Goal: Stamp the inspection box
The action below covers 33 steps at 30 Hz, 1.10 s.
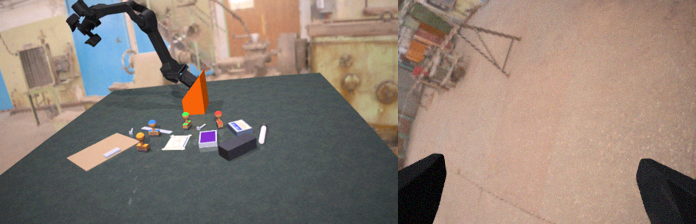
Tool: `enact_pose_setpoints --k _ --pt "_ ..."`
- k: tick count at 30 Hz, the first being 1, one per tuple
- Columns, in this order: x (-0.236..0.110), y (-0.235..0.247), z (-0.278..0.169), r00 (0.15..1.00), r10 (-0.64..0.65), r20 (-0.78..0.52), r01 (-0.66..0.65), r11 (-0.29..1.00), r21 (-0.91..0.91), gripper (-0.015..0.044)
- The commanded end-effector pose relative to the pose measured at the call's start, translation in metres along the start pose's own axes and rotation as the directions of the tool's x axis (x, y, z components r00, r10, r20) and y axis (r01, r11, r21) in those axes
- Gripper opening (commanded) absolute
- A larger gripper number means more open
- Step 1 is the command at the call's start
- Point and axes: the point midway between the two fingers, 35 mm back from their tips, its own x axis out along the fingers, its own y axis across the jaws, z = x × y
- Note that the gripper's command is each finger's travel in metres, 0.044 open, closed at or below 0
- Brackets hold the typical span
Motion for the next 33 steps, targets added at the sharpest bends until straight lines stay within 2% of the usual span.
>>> enact_pose_setpoints --k 1,7,11,16,24,33 --pt "0.001 -0.002 -0.001 1.000 -0.005 -0.005 0.005 1.000 -0.001 0.0374" --pt "0.033 -0.055 -0.055 0.971 -0.154 -0.182 0.147 0.988 -0.054 0.0221" --pt "0.041 -0.095 -0.099 0.919 -0.262 -0.294 0.234 0.964 -0.127 0.0221" --pt "0.033 -0.147 -0.168 0.807 -0.398 -0.438 0.302 0.913 -0.274 0.0221" --pt "-0.024 -0.217 -0.267 0.578 -0.572 -0.582 0.256 0.805 -0.535 0.0221" --pt "-0.132 -0.280 -0.342 0.317 -0.723 -0.613 -0.005 0.645 -0.764 0.0221"
